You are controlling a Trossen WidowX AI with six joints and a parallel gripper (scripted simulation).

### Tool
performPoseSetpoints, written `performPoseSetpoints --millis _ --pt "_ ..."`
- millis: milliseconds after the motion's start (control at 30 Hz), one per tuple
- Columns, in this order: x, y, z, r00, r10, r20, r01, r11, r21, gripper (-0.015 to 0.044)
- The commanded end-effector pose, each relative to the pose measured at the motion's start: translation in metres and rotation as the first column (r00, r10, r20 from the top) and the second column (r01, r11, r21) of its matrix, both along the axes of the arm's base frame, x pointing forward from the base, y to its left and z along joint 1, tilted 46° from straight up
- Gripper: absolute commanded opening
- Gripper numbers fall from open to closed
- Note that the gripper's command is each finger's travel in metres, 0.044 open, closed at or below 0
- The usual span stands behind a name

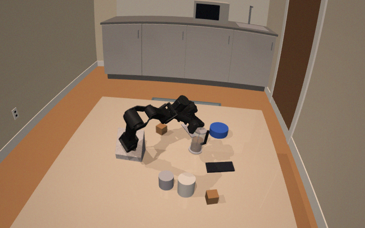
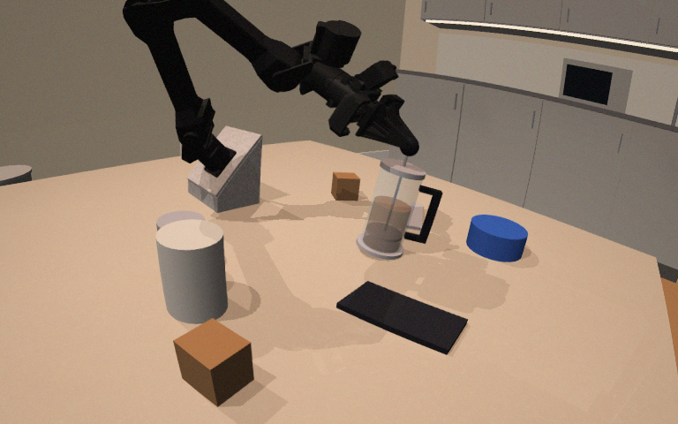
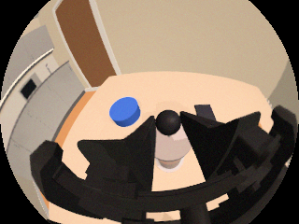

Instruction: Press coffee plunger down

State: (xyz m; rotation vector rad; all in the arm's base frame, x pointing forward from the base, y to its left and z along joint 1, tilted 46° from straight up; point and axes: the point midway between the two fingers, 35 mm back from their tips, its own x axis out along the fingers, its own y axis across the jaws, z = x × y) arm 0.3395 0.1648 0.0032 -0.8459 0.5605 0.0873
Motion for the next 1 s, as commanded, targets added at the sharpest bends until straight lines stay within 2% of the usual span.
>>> performPoseSetpoints --millis 0,967 --pt "0.0003 -0.0052 -0.0051 1.000 -0.013 -0.014 0.013 1.000 -0.015 0.0123" --pt "0.0015 0.0001 -0.0018 1.000 -0.004 -0.003 0.004 1.000 -0.006 0.0123"
